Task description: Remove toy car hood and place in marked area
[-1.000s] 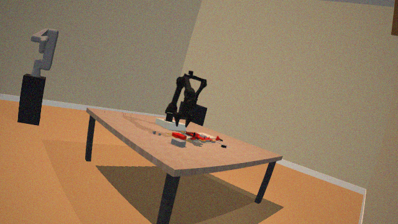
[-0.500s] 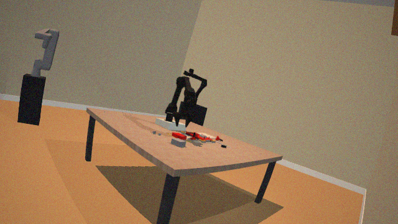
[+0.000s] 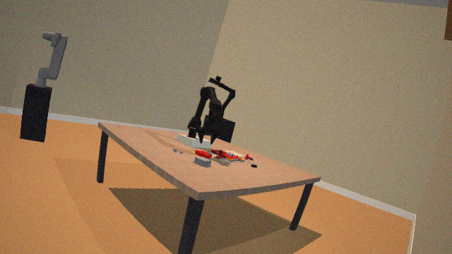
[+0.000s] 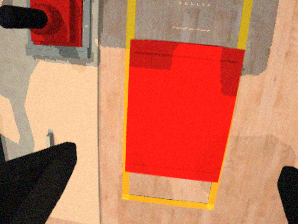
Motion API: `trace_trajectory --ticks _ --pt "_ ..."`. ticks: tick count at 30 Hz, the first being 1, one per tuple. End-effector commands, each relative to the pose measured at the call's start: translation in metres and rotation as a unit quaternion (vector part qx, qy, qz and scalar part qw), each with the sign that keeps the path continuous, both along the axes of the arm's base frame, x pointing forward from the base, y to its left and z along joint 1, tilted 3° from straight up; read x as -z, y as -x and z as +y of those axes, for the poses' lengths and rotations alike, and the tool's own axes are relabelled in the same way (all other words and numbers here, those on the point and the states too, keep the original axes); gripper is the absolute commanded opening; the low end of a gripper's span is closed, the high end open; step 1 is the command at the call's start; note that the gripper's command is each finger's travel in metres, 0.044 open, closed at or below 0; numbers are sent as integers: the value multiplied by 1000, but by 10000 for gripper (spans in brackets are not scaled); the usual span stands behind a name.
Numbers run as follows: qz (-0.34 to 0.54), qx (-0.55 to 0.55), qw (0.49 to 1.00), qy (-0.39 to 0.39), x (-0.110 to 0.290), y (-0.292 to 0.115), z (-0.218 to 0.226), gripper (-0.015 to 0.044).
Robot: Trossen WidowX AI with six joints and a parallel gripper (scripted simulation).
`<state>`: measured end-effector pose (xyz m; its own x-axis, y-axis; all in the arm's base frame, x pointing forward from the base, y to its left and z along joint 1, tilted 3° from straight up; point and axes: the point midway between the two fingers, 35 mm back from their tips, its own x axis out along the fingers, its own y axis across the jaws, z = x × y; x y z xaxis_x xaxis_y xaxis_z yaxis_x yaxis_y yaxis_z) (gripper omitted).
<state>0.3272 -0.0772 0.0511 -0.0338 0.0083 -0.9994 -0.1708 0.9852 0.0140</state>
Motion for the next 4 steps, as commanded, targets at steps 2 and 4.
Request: trace_trajectory --ticks 2,4 --pt "0 1 1000 2 -1 0 0 440" --pt "0 1 1000 2 -1 0 0 440"
